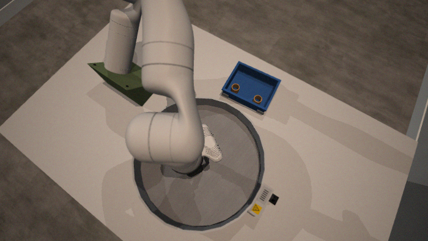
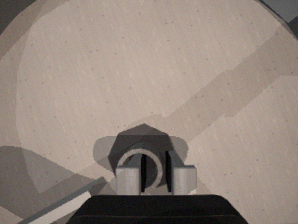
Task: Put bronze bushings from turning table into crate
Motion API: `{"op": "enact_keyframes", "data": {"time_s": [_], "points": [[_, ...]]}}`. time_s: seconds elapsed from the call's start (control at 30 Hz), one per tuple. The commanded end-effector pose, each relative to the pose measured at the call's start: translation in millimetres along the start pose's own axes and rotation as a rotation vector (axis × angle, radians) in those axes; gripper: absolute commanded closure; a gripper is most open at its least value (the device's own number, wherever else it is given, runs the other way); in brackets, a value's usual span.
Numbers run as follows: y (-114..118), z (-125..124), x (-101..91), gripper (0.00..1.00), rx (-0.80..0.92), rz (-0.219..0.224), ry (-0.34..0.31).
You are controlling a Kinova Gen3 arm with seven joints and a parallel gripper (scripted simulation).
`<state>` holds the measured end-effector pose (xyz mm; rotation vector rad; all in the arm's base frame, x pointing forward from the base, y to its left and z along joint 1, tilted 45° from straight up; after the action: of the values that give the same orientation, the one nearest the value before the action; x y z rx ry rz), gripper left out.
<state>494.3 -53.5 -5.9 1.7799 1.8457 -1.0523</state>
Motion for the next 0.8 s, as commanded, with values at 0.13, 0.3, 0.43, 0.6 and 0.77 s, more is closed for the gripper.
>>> {"op": "enact_keyframes", "data": {"time_s": [0.13, 0.3, 0.43, 0.6, 0.77], "points": [[0.4, 0.2, -4.6, 0.58, 0.000, 0.002, -0.001], [0.4, 0.2, -6.7, 0.58, 0.000, 0.002, -0.001], [0.4, 0.2, -6.7, 0.58, 0.000, 0.002, -0.001], [0.4, 0.2, -6.7, 0.58, 0.000, 0.002, -0.001], [0.4, 0.2, -12.2, 0.58, 0.000, 0.002, -0.001]]}}
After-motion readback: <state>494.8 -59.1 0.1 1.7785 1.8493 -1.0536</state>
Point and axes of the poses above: the point where the finger pads meet when closed, its own x axis out along the fingers, its own y axis across the jaws, z = x × y, the point moved 7 cm from there along -x, back along the fingers, and after that the axes turned 8 degrees about -x, right-handed, at the moved point
